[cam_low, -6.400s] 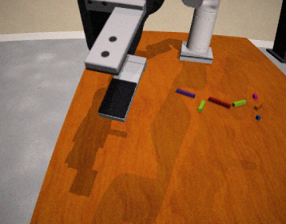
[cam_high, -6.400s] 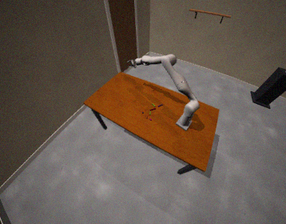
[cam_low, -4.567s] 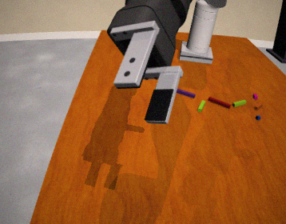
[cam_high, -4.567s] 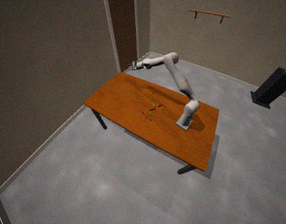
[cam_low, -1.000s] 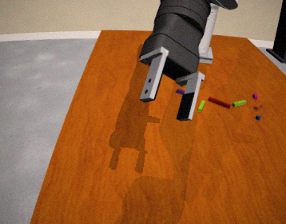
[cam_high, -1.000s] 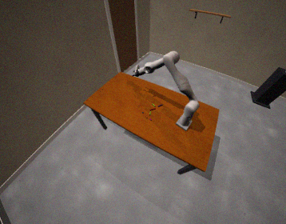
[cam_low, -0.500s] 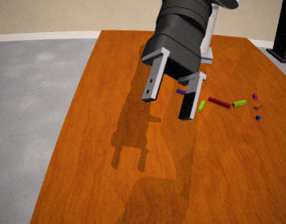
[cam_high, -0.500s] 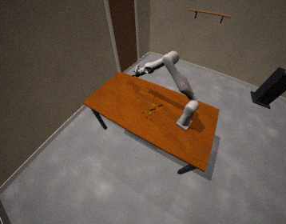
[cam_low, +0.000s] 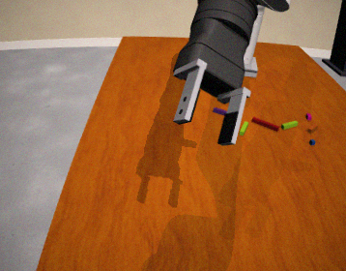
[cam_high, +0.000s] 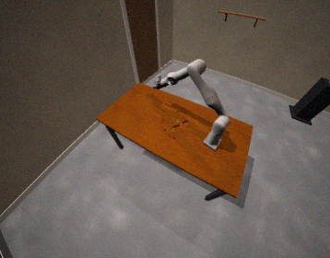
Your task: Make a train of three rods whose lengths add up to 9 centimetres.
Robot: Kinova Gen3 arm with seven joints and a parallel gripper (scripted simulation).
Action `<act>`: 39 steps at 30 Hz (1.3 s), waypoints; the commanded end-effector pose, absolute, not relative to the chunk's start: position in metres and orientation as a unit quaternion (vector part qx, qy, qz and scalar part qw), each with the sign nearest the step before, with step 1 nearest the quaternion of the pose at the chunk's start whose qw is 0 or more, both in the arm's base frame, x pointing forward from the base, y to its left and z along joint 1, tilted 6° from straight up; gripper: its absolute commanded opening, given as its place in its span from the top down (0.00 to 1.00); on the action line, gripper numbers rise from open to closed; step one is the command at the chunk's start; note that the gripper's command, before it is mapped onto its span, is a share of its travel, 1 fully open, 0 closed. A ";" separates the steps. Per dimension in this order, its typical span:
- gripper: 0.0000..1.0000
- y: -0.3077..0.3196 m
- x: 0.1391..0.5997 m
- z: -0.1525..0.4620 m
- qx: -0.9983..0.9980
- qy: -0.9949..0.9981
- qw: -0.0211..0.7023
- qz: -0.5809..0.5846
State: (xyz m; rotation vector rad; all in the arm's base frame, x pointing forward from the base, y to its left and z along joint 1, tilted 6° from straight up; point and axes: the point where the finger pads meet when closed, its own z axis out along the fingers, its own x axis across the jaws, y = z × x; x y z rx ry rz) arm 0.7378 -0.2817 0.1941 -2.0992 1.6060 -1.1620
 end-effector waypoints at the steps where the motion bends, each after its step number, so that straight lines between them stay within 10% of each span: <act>1: 0.00 -0.281 0.739 0.196 -0.721 0.551 0.127 -0.400; 39: 0.00 -0.267 0.715 0.180 -0.698 0.599 0.140 -0.368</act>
